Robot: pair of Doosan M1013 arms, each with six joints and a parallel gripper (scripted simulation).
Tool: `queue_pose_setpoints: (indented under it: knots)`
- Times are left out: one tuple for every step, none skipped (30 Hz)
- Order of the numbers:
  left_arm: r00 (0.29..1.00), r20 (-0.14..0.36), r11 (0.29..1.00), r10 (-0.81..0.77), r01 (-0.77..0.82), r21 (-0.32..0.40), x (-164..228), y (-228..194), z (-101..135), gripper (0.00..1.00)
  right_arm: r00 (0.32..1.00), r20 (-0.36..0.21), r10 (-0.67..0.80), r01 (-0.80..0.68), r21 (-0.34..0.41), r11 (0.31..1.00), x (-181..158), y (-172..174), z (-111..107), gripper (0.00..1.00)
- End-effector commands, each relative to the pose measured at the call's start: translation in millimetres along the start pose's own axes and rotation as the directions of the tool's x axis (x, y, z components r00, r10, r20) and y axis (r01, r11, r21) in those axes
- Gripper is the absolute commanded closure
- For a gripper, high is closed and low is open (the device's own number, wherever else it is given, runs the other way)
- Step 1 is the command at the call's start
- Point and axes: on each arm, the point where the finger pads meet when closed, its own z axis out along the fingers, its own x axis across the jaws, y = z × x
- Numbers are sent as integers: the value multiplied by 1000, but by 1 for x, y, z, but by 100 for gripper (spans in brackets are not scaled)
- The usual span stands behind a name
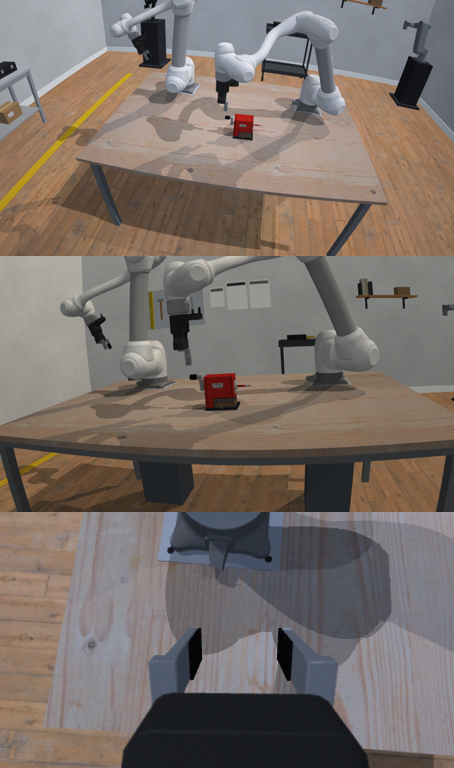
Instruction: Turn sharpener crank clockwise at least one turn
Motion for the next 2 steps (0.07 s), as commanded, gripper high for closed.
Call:
queue_pose_setpoints:
  knots:
    - [1000, -4, 1000, 2, -2, -6, 2, 0, -7, 100, 1000, 1, 7, -7, -2, 1000, -1, -1, 3, 0]
    - [1000, -4, 1000, 2, -2, -6, 2, 0, -7, 100, 1000, 1, 7, -7, -2, 1000, -1, -1, 3, 0]
